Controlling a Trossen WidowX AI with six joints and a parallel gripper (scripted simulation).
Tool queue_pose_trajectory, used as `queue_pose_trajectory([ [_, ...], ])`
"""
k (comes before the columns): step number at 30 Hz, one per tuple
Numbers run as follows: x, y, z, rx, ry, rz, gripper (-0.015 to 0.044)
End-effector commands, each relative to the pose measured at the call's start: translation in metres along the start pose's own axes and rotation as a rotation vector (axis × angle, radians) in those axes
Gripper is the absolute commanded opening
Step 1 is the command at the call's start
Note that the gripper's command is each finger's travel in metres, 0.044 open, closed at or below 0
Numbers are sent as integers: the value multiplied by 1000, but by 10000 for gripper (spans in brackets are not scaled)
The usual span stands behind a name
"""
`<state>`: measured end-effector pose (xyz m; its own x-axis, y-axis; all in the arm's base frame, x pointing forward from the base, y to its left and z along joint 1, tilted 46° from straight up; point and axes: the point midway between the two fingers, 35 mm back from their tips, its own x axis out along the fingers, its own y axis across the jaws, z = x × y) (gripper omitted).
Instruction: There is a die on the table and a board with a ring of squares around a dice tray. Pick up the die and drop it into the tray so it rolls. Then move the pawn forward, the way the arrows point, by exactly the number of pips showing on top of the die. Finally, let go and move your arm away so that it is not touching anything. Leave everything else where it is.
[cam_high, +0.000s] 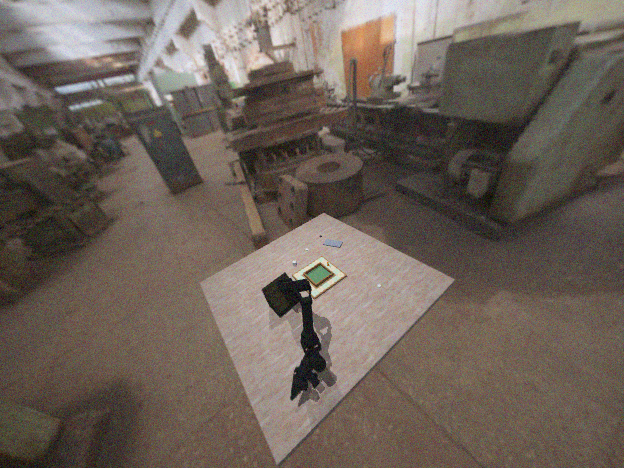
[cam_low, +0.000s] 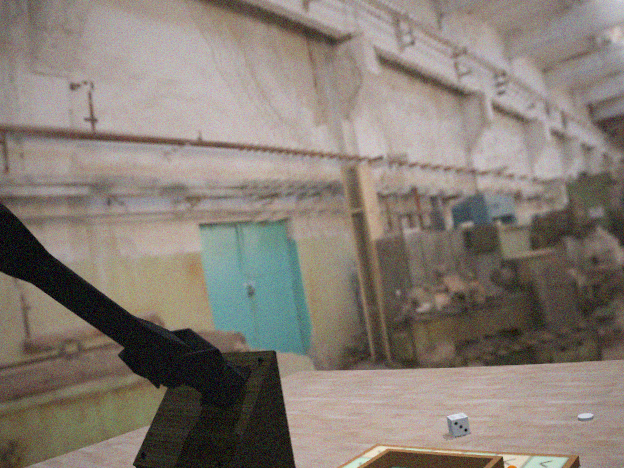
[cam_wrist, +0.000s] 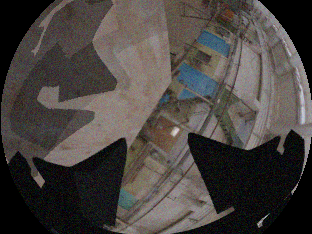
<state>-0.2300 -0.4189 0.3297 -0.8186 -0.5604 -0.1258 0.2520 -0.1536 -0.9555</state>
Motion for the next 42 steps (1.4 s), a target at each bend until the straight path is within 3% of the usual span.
queue_pose_trajectory([
  [1, -42, -3, 54, 39, -156, 5, 275],
  [12, -147, 18, 154, 34, -507, 107, 275],
  [23, -273, 52, 208, -53, -790, 207, 275],
  [33, -377, 79, 229, -42, -1038, 364, 275],
  [36, -405, 109, 232, -78, -1070, 437, 275],
  [42, -463, 128, 219, -184, -1210, 478, 275],
])
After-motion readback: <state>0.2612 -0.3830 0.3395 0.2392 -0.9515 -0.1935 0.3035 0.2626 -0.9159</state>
